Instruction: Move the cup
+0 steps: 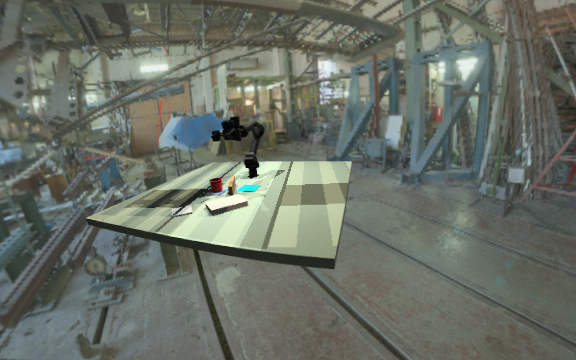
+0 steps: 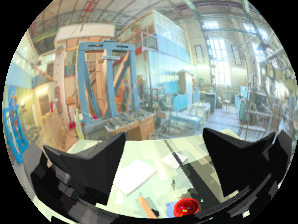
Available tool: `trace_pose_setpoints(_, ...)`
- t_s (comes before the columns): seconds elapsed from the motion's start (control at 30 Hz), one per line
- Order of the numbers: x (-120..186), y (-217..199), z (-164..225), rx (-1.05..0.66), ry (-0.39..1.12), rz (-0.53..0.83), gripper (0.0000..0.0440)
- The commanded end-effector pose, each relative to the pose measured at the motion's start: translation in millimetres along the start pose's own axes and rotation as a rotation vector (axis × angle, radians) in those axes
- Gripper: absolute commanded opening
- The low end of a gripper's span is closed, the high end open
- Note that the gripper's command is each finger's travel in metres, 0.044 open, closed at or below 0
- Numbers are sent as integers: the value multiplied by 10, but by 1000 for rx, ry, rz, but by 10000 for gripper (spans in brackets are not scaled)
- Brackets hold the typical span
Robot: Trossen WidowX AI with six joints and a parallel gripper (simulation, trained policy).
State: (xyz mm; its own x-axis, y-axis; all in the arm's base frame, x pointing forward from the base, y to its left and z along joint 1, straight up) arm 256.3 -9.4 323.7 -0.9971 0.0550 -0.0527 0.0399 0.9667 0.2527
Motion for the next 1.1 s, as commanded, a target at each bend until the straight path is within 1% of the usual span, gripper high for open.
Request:
trace_pose_setpoints(0.0, -6, 2, 5, -3, 6, 2, 374)
trace_pose_setpoints(0.33, -81, 63, 113, -41, 120, 17, 111)
trace_pose_setpoints(0.4, -102, 81, 139, -49, 150, 19, 70)
trace_pose_setpoints(0.5, -137, 115, 170, -62, 194, 18, 65)
trace_pose_setpoints(0.8, -250, 217, 250, -105, 328, 24, 76)
trace_pose_setpoints(1.07, -344, 295, 316, -138, 448, 48, 77)
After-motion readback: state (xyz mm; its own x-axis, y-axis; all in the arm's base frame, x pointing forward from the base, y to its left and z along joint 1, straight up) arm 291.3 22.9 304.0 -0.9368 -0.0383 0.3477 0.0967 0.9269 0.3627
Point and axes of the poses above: the point midway between the two fingers, 35 mm back from their tips, its own x axis back along the fingers, its own y axis across the jaws, z = x × y, the point moved 6 cm from there along x, back along the fingers, and after that the axes turned 14 degrees about -x, right-handed, at the moved point
